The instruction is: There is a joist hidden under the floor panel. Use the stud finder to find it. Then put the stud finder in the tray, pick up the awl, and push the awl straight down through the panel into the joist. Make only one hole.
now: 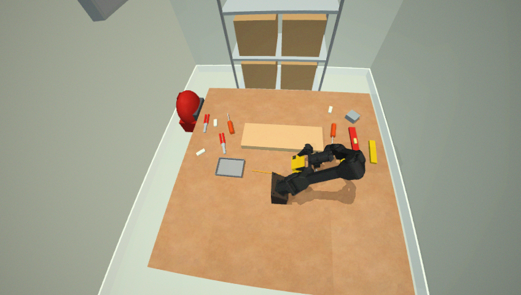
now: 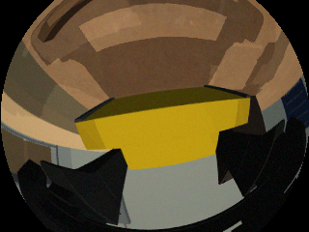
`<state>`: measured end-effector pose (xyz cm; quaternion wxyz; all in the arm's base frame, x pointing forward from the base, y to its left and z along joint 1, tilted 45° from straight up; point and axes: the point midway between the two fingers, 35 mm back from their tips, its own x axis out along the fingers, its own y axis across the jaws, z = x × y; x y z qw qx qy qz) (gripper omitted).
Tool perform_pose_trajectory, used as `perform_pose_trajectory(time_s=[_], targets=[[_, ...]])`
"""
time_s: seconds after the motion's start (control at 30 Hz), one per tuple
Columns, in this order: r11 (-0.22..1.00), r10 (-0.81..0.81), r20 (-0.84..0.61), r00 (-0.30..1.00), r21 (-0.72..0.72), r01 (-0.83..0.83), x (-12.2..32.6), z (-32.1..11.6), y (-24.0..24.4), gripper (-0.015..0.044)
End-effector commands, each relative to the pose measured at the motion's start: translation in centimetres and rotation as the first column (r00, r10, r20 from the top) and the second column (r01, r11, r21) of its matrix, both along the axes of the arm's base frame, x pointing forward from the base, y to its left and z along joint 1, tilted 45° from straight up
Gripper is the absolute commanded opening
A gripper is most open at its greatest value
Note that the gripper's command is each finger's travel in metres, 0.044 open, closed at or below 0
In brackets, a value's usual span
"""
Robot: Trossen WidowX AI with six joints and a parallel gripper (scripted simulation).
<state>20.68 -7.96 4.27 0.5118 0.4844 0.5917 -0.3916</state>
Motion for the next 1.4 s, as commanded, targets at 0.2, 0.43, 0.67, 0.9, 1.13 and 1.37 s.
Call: perform_pose_trajectory(time_s=[0.2, 0.43, 0.67, 0.9, 1.13, 1.37], targets=[[1.000, -0.002, 0.000, 1.000, -0.014, 0.002, 0.06, -0.04, -0.32, 0.0379], [1.000, -0.002, 0.000, 1.000, -0.015, 0.002, 0.10, 0.03, -0.45, 0.0379], [1.000, 0.000, 0.000, 1.000, 0.000, 0.000, 0.01, 0.01, -0.01, 0.0379], [1.000, 0.000, 0.000, 1.000, 0.000, 0.000, 0.01, 0.01, -0.01, 0.0379], [1.000, 0.000, 0.000, 1.000, 0.000, 0.000, 0.01, 0.02, -0.01, 0.0440], [1.000, 0.000, 0.000, 1.000, 0.000, 0.000, 0.01, 0.02, -0.01, 0.0440]])
